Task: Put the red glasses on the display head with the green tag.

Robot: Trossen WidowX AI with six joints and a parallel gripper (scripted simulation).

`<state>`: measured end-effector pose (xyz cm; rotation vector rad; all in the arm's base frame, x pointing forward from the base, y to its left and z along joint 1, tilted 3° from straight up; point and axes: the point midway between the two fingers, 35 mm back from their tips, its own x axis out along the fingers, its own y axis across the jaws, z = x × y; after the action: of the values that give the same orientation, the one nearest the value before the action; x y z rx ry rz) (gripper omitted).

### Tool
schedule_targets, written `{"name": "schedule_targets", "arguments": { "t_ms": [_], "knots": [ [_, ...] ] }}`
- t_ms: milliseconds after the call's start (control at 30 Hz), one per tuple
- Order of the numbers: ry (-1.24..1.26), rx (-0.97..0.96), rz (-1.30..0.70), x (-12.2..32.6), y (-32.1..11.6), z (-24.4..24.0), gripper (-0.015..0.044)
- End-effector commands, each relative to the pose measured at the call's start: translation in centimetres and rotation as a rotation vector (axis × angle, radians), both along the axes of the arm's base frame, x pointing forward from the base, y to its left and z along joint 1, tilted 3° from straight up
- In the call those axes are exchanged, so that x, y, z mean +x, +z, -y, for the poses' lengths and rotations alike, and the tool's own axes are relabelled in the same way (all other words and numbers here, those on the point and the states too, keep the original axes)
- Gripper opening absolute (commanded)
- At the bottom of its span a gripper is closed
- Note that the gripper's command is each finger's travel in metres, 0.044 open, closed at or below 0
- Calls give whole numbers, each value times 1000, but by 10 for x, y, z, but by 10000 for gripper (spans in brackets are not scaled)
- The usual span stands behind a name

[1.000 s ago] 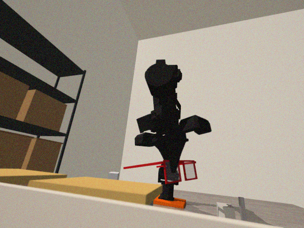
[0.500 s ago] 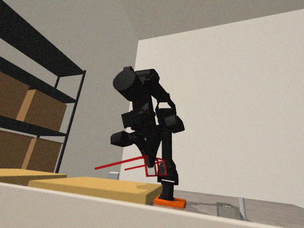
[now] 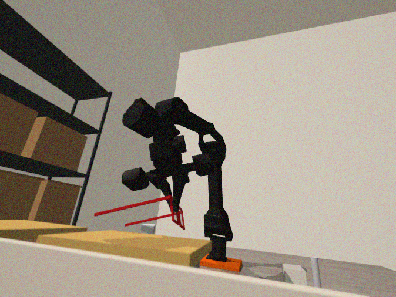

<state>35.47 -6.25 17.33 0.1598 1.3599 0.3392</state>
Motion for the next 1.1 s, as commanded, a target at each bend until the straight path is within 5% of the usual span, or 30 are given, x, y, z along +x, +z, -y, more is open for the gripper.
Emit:
{"name": "schedule_targets", "arguments": {
  "t_ms": [0, 1067],
  "knots": [
    [77, -4, 58, -6, 3, 10, 0],
    [706, -196, 539, -67, 9, 92, 0]
  ]
}}
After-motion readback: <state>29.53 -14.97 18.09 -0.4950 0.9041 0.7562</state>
